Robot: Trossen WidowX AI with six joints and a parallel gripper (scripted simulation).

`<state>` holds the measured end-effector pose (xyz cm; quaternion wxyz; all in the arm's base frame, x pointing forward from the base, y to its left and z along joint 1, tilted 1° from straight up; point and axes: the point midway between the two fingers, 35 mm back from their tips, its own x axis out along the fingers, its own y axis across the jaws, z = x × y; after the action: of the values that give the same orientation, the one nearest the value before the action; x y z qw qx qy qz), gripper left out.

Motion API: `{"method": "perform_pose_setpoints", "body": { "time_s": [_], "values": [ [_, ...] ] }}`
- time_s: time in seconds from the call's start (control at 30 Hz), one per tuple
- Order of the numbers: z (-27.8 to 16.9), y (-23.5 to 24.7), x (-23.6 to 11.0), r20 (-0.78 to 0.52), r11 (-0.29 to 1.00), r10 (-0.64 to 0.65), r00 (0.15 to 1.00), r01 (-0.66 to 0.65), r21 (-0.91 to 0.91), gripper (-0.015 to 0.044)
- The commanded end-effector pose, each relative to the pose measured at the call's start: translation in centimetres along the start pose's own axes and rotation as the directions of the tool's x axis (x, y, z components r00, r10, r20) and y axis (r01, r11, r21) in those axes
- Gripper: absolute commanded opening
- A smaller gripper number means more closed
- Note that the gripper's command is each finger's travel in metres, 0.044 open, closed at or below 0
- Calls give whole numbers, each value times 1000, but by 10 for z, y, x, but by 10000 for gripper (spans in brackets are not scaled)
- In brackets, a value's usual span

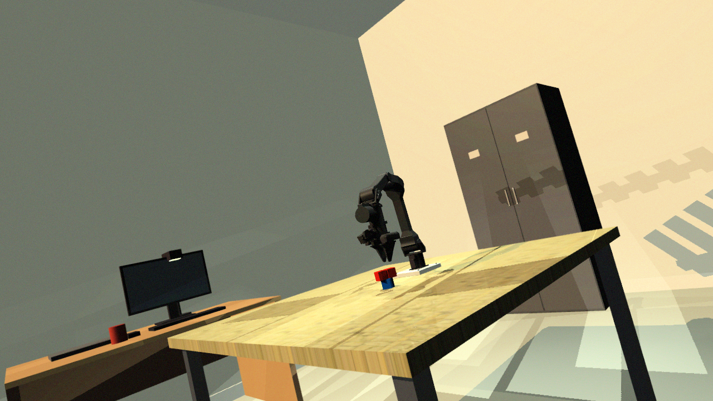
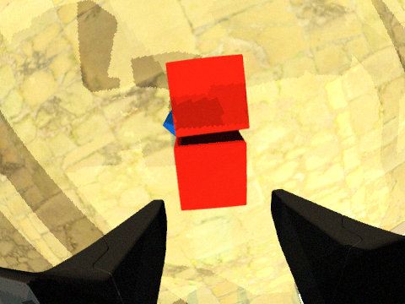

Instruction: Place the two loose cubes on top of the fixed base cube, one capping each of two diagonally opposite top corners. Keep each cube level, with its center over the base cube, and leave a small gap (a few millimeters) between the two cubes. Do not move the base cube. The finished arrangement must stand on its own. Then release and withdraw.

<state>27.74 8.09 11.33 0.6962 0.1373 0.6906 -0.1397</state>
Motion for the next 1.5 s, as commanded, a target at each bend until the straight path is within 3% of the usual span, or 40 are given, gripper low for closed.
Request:
{"method": "perform_pose_setpoints", "body": {
  "time_s": [0.0,0.5,0.77,0.93,1.2,1.47],
  "values": [
    [1,1,-8,5,1000,4,1000,-4,1,205],
    [1,1,-26,5,1000,4,1000,-4,1,205],
    [0,0,-33,2,1000,2,1000,-2,0,400],
    [-4,8,-31,-2,1000,0,1000,0,0,400],
    [-66,90,-34,-7,1000,6,1000,-6,0,400],
    [-67,92,-34,-7,1000,6,1000,-6,0,400]
  ]
}}
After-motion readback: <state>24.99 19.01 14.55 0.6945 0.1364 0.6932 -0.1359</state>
